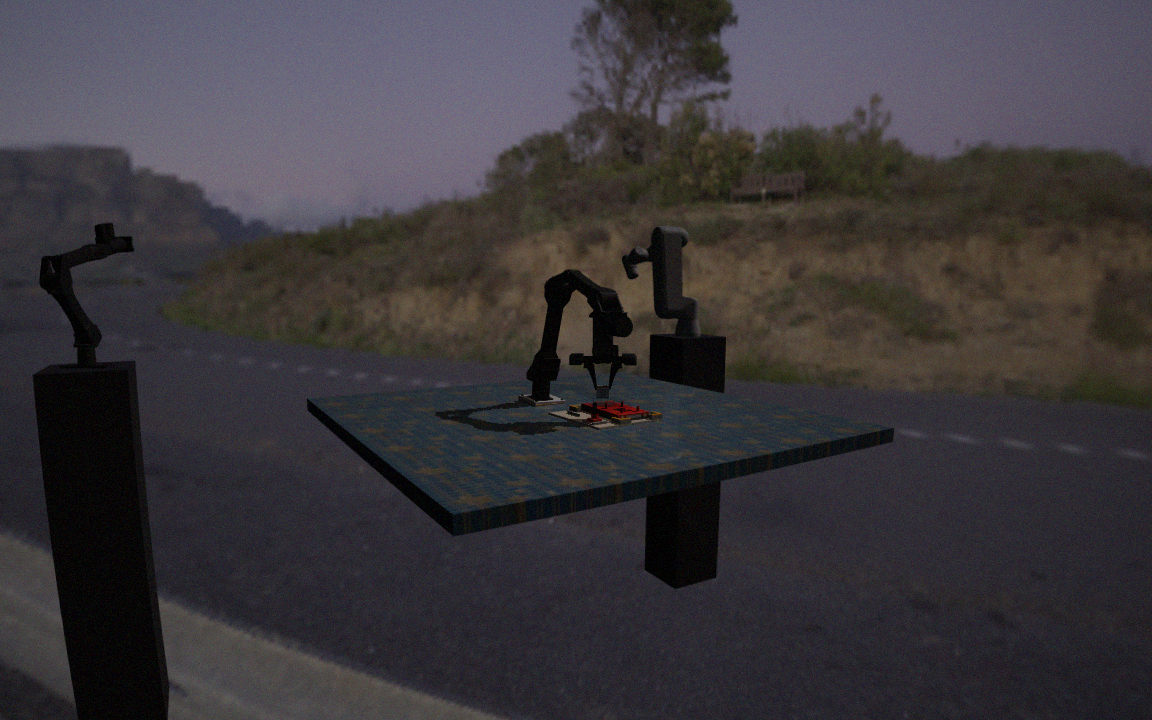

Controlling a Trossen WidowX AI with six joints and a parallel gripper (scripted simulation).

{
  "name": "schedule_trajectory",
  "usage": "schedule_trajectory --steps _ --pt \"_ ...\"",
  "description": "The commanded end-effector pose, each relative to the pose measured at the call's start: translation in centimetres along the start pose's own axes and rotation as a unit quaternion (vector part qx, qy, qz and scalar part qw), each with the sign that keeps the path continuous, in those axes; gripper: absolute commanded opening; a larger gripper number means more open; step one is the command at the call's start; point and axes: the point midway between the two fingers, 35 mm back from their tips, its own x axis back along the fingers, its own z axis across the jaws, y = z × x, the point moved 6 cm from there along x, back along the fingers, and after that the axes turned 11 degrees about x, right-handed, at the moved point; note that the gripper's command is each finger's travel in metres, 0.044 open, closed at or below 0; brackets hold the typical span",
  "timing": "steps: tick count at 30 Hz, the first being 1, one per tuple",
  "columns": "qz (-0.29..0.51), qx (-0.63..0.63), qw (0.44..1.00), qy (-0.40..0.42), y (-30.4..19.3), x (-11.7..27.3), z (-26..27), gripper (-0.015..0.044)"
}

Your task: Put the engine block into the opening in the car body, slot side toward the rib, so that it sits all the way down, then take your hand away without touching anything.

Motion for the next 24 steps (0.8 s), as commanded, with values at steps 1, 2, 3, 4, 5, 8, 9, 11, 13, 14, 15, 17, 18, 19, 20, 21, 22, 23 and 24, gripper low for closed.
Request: schedule_trajectory --steps 1,2,3,4,5,8,9,11,13,14,15,17,18,19,20,21,22,23,24 --pt "0.000 0.048 0.999 -0.003 -0.5 -0.5 1.0 0.0000" --pt "0.000 0.060 0.998 -0.003 -0.7 -0.6 1.3 0.0000" --pt "0.000 0.071 0.997 -0.003 -0.8 -0.7 1.6 0.0000" --pt "0.000 0.083 0.997 -0.003 -0.9 -0.8 1.9 0.0000" --pt "0.000 0.095 0.995 -0.003 -1.1 -0.9 2.2 0.0000" --pt "0.000 0.130 0.992 -0.002 -1.5 -1.2 3.0 0.0000" --pt "0.000 0.142 0.990 -0.002 -1.7 -1.3 3.3 0.0000" --pt "0.000 0.165 0.986 -0.002 -2.0 -1.5 3.8 0.0000" --pt "0.000 0.188 0.982 -0.002 -2.3 -1.8 4.4 0.0000" --pt "0.000 0.200 0.980 -0.002 -2.5 -1.9 4.7 0.0000" --pt "-0.001 0.210 0.978 -0.002 -2.6 -2.0 4.9 0.0000" --pt "-0.001 0.230 0.973 -0.002 -2.9 -2.1 5.4 0.0000" --pt "-0.001 0.240 0.971 -0.001 -3.1 -2.2 5.7 0.0000" --pt "-0.001 0.251 0.968 -0.001 -3.2 -2.3 5.9 0.0000" --pt "-0.001 0.261 0.965 -0.001 -3.4 -2.4 6.1 0.0000" --pt "-0.001 0.268 0.963 -0.001 -3.5 -2.5 6.3 0.0000" --pt "-0.001 0.273 0.962 -0.001 -3.6 -2.5 6.4 0.0000" --pt "-0.001 0.274 0.962 -0.001 -3.6 -2.5 6.5 0.0000" --pt "-0.001 0.276 0.961 -0.001 -3.6 -2.5 6.5 0.0026"
